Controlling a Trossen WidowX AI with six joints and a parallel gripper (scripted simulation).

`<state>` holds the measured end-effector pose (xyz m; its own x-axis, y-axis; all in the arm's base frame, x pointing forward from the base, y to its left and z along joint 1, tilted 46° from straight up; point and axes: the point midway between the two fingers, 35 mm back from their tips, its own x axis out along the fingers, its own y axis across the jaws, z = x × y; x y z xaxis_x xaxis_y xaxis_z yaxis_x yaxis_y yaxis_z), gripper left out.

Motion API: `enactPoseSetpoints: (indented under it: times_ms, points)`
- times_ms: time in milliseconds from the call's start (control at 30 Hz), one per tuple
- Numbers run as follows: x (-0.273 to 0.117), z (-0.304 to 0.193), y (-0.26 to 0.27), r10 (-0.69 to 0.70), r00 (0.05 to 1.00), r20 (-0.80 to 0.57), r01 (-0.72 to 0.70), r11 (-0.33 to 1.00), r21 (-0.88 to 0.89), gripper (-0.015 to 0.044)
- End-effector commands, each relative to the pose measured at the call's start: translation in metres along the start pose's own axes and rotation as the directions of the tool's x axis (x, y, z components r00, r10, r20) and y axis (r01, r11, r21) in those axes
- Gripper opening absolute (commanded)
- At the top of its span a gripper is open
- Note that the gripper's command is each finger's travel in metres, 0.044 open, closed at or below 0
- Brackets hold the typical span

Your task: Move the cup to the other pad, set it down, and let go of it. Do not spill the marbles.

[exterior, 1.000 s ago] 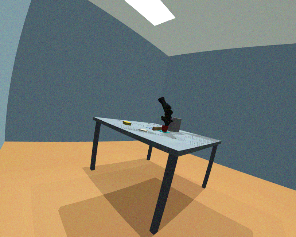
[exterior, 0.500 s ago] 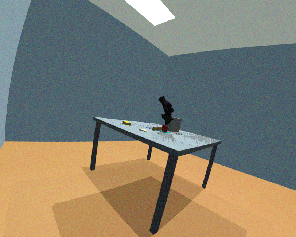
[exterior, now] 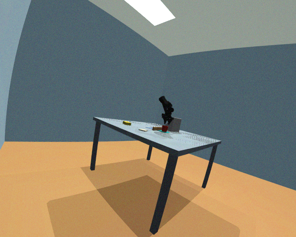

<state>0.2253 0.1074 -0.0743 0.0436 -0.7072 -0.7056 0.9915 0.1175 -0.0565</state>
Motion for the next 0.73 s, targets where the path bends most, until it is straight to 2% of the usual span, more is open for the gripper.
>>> enactPoseSetpoints:
  times_ms: [0, 400, 700]
  points:
    - [-0.010, -0.001, 0.002, 0.001, 1.000, -0.007, -0.001, 1.000, 0.006, 0.0440]
    - [-0.059, -0.001, 0.002, 0.000, 1.000, -0.012, 0.000, 1.000, 0.010, 0.0440]
    - [-0.058, -0.001, 0.002, 0.005, 1.000, -0.010, -0.005, 1.000, 0.005, 0.0440]
